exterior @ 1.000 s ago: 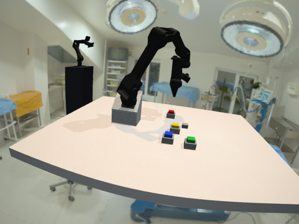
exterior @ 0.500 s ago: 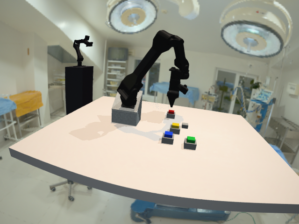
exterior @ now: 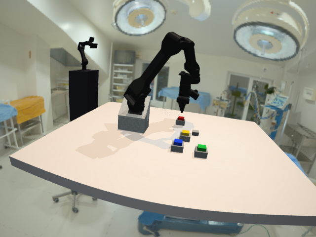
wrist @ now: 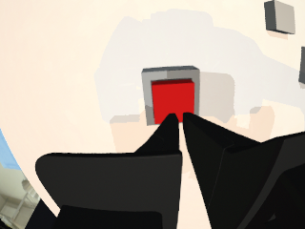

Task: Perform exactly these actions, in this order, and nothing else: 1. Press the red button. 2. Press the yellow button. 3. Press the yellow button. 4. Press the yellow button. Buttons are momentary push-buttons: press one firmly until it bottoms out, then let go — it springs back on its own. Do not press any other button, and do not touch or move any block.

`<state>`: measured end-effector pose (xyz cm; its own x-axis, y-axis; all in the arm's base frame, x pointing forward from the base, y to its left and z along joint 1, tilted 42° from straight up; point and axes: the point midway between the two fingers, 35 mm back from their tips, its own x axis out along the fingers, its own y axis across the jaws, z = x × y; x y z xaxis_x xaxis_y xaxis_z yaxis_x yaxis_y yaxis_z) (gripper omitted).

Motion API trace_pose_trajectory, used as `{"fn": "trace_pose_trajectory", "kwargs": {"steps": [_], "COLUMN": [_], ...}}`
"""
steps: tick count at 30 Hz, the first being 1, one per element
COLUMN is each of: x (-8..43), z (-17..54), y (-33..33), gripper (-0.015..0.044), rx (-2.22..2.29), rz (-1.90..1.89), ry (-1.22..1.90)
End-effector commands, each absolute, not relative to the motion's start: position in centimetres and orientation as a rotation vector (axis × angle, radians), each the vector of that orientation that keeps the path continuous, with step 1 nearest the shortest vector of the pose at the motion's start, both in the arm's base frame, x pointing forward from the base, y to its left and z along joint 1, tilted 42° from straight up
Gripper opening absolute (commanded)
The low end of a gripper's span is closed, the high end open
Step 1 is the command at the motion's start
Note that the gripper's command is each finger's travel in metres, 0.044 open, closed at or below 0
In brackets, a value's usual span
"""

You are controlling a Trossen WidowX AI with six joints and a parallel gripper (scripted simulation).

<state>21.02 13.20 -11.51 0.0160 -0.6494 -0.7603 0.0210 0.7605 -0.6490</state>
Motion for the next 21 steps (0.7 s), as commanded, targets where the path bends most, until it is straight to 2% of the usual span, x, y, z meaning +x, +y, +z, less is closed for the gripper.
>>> {"fn": "trace_pose_trajectory", "kwargs": {"steps": [1,21], "x": [21.0,21.1], "z": [-11.8,-14.2], "y": [13.0,10.9], "gripper": [0.0020,0.0020], "rx": [-0.547,-0.548], "rz": [-0.561,-0.562], "ry": [1.477,1.476]}}
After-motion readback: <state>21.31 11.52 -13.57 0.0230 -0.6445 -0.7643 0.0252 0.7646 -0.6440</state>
